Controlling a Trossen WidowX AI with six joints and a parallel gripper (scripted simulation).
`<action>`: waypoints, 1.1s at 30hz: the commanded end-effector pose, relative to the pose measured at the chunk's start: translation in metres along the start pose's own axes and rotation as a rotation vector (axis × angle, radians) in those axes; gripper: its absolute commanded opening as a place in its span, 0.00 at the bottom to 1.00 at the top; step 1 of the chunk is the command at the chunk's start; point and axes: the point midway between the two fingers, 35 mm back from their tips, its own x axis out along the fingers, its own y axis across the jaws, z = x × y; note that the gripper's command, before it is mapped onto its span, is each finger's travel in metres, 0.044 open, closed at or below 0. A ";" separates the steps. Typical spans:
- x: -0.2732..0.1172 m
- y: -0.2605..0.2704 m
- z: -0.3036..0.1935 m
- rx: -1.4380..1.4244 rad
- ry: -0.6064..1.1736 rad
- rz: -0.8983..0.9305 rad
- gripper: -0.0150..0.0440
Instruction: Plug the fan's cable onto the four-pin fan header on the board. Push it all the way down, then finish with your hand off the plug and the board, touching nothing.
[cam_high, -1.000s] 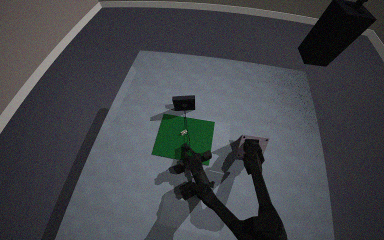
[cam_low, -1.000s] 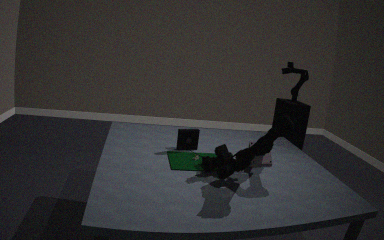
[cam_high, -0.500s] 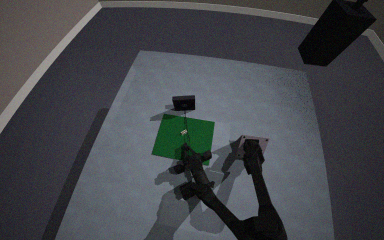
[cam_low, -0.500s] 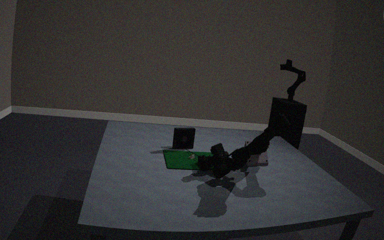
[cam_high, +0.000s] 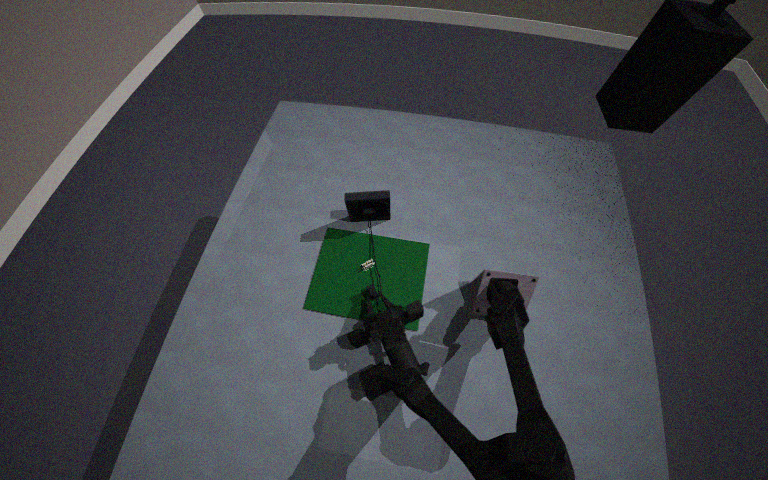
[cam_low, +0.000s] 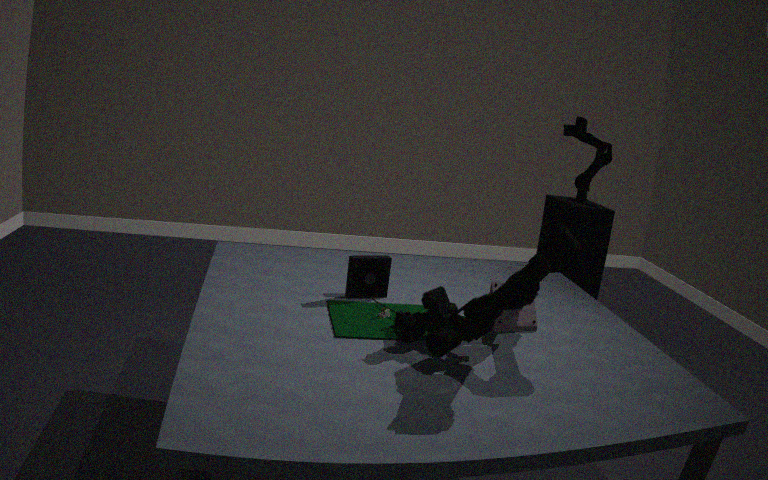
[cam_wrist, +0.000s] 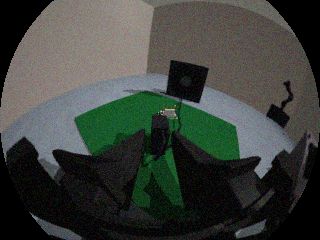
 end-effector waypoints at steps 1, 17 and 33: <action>0.000 0.000 0.000 0.000 0.000 0.000 0.49; -0.018 0.003 0.005 0.001 0.002 -0.001 0.49; -0.064 0.005 0.023 0.002 0.004 -0.001 0.49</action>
